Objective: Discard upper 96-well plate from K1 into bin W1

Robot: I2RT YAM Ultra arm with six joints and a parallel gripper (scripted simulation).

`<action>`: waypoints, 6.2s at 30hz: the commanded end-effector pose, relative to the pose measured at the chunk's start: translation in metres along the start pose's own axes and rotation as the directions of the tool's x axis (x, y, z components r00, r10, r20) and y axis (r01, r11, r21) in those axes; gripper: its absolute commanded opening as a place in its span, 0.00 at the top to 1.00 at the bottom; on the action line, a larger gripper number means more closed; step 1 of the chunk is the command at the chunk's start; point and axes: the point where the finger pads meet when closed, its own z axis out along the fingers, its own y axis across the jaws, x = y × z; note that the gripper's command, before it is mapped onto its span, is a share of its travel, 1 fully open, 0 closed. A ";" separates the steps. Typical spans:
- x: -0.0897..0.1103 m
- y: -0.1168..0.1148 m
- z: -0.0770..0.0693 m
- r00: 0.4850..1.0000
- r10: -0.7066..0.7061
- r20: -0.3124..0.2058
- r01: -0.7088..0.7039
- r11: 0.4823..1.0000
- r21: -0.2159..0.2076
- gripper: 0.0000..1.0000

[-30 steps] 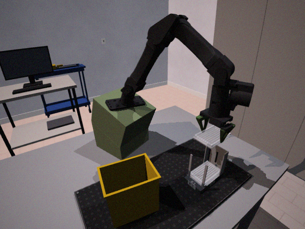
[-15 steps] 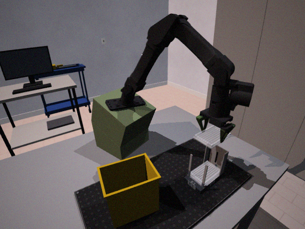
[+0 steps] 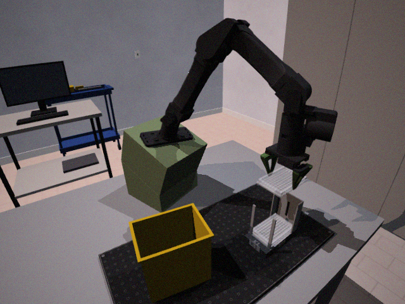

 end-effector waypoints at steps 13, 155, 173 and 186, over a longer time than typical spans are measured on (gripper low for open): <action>-0.002 -0.003 -0.008 1.000 0.001 0.013 -0.001 1.000 0.018 1.00; 0.335 0.074 -0.004 0.979 0.205 0.005 -0.205 0.979 0.014 1.00; 0.334 0.073 -0.004 0.979 0.205 0.005 -0.205 0.979 0.014 1.00; 0.334 0.074 -0.004 0.979 0.205 0.005 -0.205 0.979 0.014 1.00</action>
